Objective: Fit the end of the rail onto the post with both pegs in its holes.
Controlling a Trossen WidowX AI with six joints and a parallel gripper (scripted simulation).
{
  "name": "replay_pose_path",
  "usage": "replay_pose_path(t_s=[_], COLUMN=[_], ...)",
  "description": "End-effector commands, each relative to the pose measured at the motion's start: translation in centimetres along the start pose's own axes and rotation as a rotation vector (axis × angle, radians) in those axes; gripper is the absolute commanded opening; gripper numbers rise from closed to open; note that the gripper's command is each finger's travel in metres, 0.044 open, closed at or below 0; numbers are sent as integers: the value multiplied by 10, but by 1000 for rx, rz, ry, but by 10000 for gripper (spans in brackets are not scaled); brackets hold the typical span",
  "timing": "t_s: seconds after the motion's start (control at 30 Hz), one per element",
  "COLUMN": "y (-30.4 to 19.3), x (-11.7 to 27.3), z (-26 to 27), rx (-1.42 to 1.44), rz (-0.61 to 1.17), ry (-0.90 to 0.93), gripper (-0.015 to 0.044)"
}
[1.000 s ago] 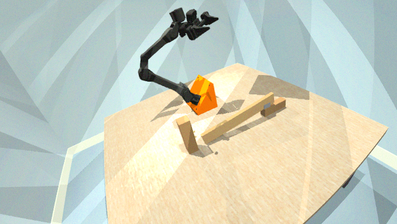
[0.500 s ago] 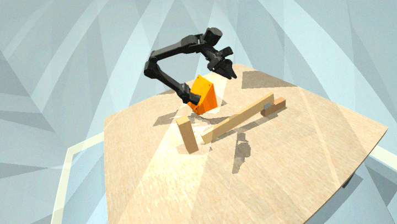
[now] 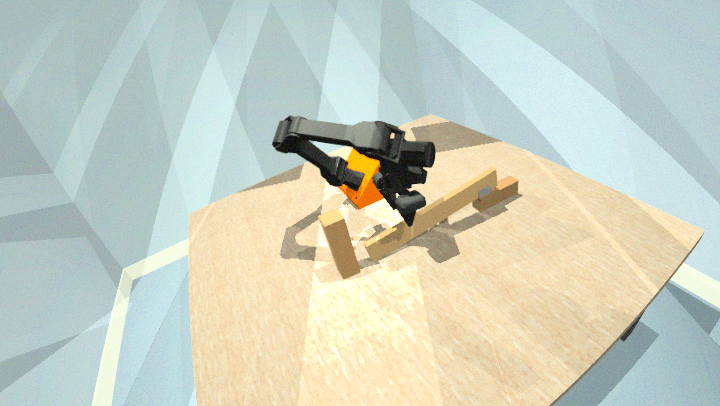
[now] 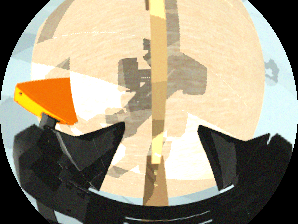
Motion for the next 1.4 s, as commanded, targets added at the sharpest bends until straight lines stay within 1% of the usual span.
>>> replay_pose_path(t_s=[0.0, 0.2, 1.37], y=[-2, -5, -5], x=[-2, -5, -61], z=[0, 1, 2], rx=[45, 45, 45], rz=[7, 7, 8], ry=[31, 31, 30], gripper=[440, 440, 440])
Point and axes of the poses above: the point midway between the two fingers, 35 mm back from their tips, its own x axis back along the fingers, its own z axis across the jaws, y = z × x, the point moved 4 cm from there along x, back along the fingers, and after that the axes turned 8 degrees about -x, right-handed, at the moved point
